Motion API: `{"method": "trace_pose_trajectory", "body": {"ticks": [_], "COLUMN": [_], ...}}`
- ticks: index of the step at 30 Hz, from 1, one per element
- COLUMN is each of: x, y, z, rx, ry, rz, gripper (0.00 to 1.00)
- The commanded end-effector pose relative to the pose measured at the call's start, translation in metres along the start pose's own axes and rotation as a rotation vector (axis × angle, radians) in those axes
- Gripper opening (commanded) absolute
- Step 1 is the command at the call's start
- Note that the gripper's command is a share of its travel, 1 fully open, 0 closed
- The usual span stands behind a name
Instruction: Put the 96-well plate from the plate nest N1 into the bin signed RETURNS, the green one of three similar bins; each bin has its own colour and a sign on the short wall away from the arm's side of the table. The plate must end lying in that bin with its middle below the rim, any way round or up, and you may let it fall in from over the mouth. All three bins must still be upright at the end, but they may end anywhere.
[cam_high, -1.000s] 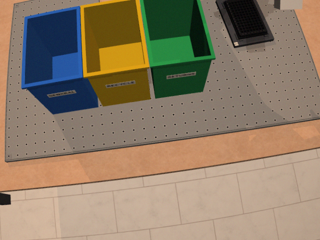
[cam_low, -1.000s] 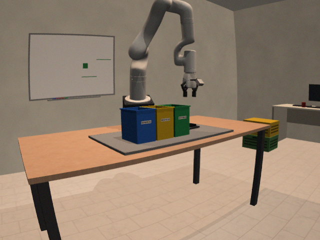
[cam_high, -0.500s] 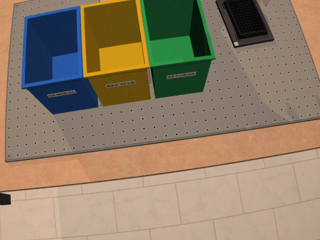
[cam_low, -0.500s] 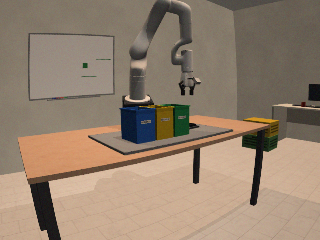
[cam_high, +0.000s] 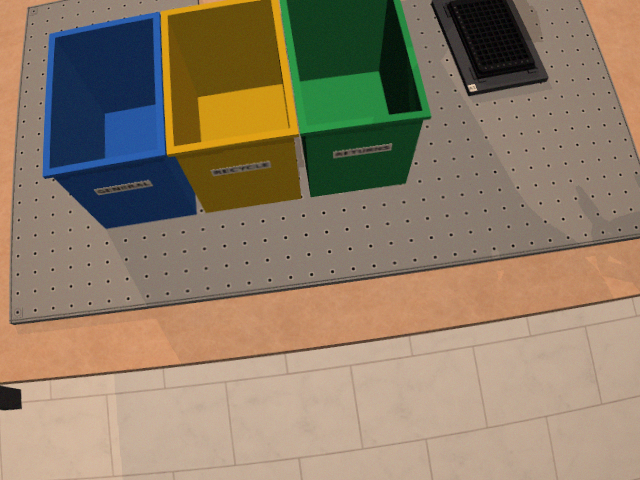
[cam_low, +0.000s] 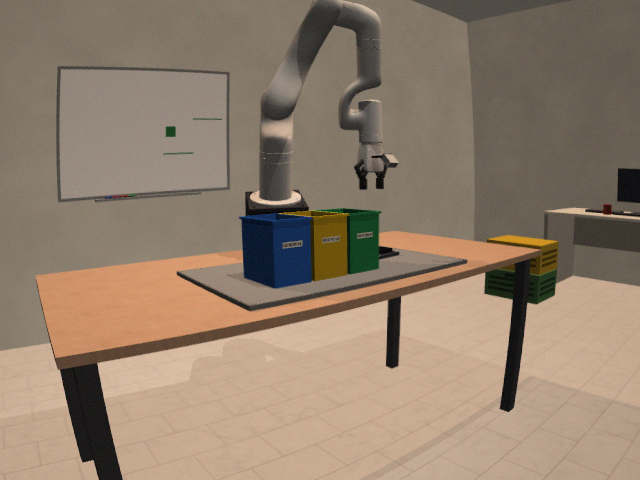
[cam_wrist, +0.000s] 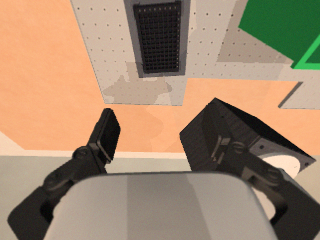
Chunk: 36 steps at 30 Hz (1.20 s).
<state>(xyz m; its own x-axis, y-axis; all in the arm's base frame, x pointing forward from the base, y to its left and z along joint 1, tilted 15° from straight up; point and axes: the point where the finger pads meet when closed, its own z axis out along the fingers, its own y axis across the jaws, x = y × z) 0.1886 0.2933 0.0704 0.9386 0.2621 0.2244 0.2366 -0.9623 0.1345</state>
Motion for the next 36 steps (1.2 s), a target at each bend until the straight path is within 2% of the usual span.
{"method": "trace_pose_trajectory", "body": {"ticks": [1, 8, 36], "x": [0.000, 0.000, 0.000], "y": [-0.001, -0.001, -0.001], "z": [0.000, 0.000, 0.040], "rx": [0.002, 0.002, 0.002], "ry": [0.003, 0.003, 0.003], "rz": [0.000, 0.000, 0.000], "gripper": [1.00, 1.00, 1.00]}}
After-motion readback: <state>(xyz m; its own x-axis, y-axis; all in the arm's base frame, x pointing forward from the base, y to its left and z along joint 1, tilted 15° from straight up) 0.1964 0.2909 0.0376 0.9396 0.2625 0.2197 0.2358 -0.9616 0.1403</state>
